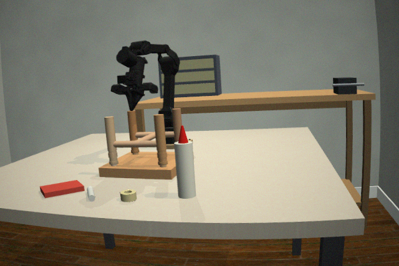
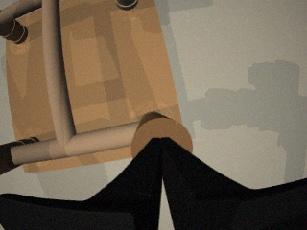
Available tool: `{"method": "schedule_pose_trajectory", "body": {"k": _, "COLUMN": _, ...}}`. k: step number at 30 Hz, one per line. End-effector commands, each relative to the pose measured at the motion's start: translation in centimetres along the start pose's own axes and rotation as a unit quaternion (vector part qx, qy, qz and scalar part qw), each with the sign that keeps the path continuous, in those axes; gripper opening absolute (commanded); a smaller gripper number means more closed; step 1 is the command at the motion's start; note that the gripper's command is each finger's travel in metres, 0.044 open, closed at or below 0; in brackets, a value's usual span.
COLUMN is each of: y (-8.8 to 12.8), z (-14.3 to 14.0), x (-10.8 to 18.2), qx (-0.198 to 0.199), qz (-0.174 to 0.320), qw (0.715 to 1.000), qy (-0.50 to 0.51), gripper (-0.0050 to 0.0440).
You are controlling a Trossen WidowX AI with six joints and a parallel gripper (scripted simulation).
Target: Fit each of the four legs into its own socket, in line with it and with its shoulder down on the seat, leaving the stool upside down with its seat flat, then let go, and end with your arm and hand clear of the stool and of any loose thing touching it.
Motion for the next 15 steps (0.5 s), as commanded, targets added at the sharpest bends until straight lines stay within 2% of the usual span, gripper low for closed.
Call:
{"method": "schedule_pose_trajectory", "body": {"k": 1, "y": -2.20, "z": 0.02, "x": 0.87, "qx": 0.003, "qz": 0.036, "qw": 0.999, "qy": 0.000, "gripper": 0.0000}}
{"method": "schedule_pose_trajectory", "body": {"k": 15, "y": -2.35, "z": 0.01, "x": 0.92, "qx": 0.003, "qz": 0.036, "qw": 0.999, "qy": 0.000, "gripper": 0.0000}}
Point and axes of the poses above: the point midway between the two fingers, 35 mm back from their tips, its own y axis back along the fingers, its own z axis across the jaws, x = y × z, the point moved 3 cm from there along y, back along the fingers, and after that the axes turned 13 degrees about -y, right-handed, at the moved point
